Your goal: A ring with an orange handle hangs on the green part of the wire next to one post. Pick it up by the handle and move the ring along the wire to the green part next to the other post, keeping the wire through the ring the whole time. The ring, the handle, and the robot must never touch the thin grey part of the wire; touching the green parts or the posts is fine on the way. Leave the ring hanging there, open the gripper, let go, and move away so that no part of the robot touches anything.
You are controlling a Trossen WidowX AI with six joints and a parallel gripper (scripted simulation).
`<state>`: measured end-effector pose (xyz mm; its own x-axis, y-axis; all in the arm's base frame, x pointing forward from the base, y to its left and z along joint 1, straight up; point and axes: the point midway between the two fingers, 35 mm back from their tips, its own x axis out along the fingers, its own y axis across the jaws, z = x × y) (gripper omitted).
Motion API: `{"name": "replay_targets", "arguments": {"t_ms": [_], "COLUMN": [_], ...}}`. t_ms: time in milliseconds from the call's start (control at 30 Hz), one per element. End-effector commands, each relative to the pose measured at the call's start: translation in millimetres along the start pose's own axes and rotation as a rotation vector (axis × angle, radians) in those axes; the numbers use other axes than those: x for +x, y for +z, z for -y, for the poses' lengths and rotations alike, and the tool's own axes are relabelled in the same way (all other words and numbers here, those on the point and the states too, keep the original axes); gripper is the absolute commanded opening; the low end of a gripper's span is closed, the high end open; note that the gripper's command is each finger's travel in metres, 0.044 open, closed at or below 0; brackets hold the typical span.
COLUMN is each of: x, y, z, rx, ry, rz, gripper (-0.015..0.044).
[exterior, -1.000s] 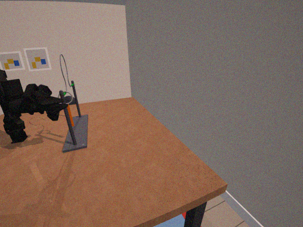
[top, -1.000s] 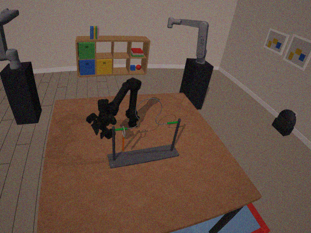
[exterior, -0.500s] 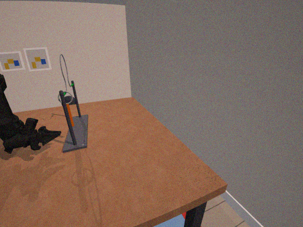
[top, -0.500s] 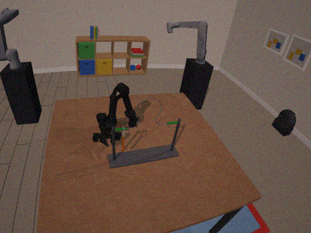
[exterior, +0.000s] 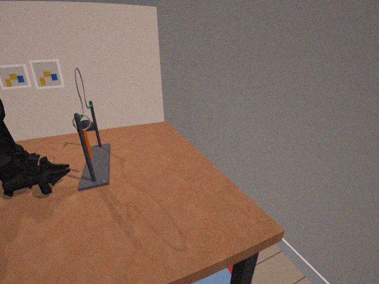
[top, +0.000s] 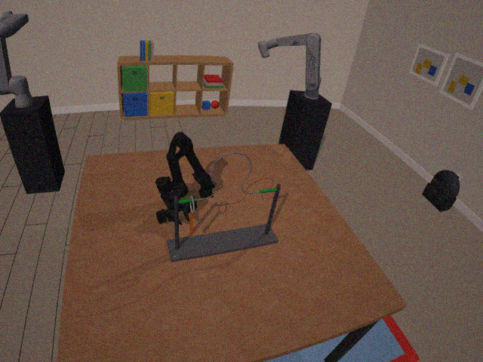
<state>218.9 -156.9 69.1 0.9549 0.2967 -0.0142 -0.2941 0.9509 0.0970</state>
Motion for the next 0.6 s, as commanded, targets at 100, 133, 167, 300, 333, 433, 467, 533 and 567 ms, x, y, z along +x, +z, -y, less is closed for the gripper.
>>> {"name": "replay_targets", "arguments": {"t_ms": [100, 133, 167, 300, 333, 433, 467, 533, 567], "x": [17.9, 20.6, 23.3, 33.0, 35.1, 41.0, 42.7, 45.6, 46.3], "y": [15.3, 17.8, 20.3, 30.0, 32.3, 39.1, 41.4, 45.3, 46.4], "z": [0.2, 0.2, 0.2, -1.0, -1.5, -3.6, -4.4, -6.0, -6.5], "rx": [-0.028, -0.033, -0.038, -0.060, -0.065, -0.081, -0.087, -0.096, -0.099], "ry": [-0.074, -0.088, -0.102, -0.160, -0.174, -0.217, -0.231, -0.258, -0.265], "rz": [-0.024, -0.027, -0.031, -0.041, -0.043, -0.048, -0.049, -0.051, -0.051], "gripper": [0.0160, 0.0160, 0.0160, 0.0160, 0.0160, 0.0160, 0.0160, 0.0160, 0.0160]}}
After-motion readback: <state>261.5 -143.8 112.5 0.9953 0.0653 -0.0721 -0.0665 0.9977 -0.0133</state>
